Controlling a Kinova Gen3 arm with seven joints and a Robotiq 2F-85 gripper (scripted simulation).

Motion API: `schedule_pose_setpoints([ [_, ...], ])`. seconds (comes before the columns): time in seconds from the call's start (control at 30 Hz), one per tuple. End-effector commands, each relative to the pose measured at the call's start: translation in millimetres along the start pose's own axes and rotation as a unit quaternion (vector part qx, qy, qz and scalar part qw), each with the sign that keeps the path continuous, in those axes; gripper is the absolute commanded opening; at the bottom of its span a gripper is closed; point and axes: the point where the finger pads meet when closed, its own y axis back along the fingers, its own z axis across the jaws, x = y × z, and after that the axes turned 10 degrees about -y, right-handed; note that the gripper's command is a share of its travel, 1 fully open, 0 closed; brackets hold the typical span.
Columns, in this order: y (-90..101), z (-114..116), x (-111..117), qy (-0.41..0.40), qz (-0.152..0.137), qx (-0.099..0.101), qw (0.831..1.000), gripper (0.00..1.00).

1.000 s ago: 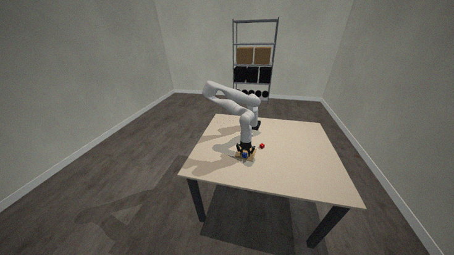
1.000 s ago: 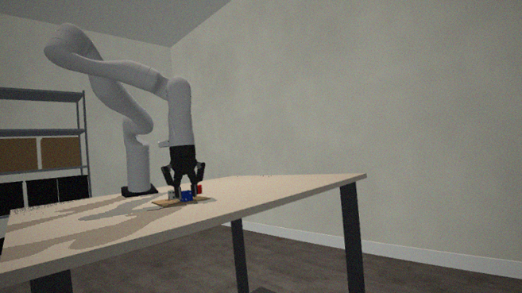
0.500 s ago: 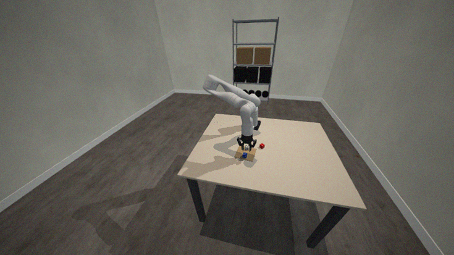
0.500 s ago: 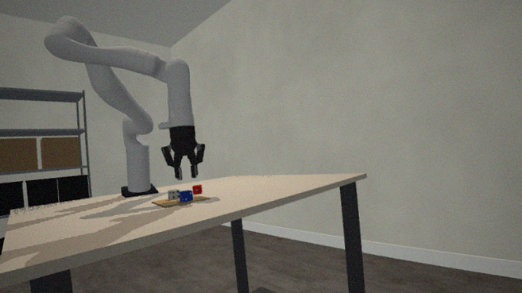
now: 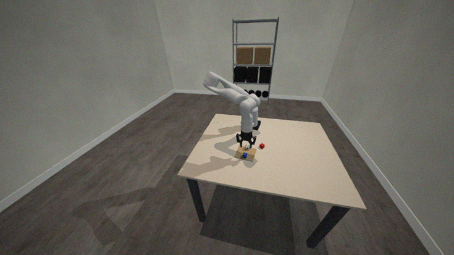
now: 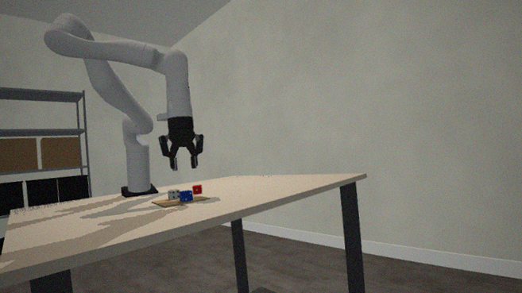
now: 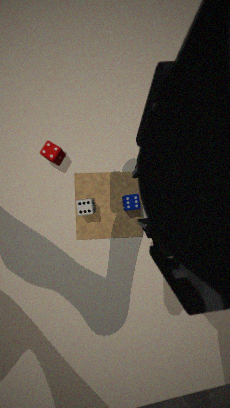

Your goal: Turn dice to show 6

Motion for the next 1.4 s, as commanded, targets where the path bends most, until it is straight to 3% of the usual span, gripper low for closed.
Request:
schedule_pose_setpoints([
  [0.0, 2.3, -2, -1, 0.000, -0.001, 0.002, 1.000, 1.00],
  [0.77, 6.7, -2, -1, 0.000, -0.001, 0.002, 1.000, 1.00],
  [0.93, 22.7, -2, -1, 0.000, -0.001, 0.002, 1.000, 1.00],
  [1.27, 72.3, -2, -1, 0.000, -0.001, 0.002, 1.000, 1.00],
  [1.37, 76.1, -2, -1, 0.000, -0.001, 0.002, 1.000, 1.00],
])
